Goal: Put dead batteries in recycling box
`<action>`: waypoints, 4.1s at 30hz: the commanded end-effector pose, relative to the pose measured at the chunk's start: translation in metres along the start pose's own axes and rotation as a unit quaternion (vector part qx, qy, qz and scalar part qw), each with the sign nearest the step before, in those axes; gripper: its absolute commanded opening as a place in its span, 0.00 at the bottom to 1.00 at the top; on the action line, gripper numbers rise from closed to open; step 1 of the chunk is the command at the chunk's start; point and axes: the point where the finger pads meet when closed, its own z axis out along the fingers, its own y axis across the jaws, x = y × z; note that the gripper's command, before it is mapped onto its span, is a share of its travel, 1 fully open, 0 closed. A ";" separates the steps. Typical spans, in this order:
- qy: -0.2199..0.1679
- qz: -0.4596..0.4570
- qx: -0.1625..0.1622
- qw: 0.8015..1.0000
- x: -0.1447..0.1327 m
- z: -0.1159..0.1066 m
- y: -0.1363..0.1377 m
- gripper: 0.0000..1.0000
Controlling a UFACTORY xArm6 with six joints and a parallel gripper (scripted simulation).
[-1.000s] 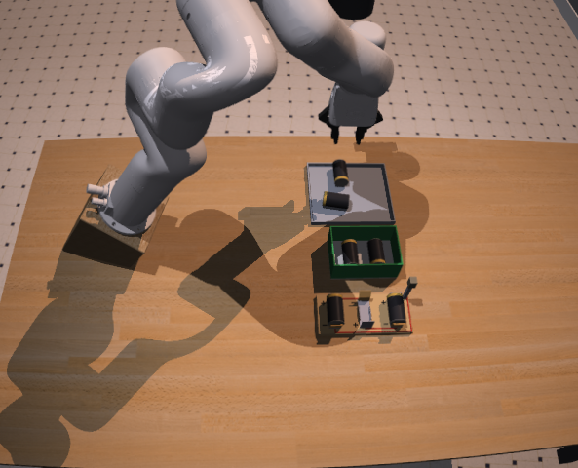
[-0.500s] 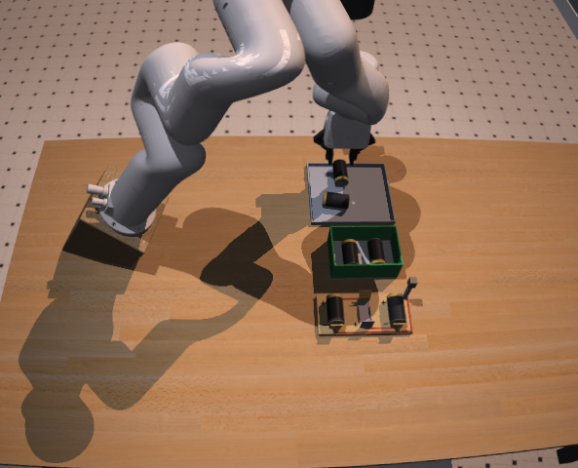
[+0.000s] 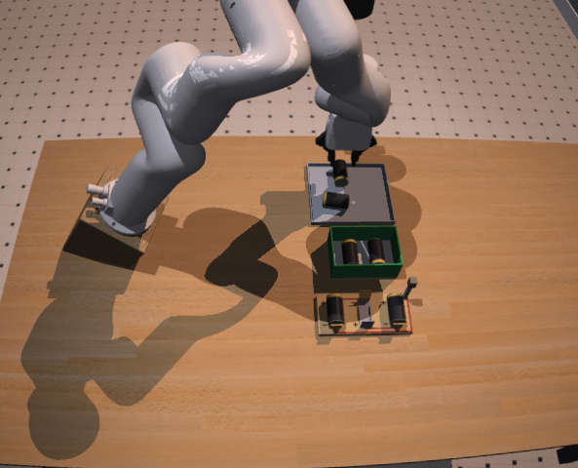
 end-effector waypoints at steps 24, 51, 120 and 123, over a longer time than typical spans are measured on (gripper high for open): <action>0.001 0.000 -0.001 1.000 0.001 0.032 0.002 0.51; 0.001 0.000 -0.001 1.000 0.001 0.044 0.002 0.28; 0.001 0.001 -0.001 1.000 0.001 -0.079 0.002 0.28; 0.001 0.004 -0.001 1.000 0.001 -0.079 0.002 0.28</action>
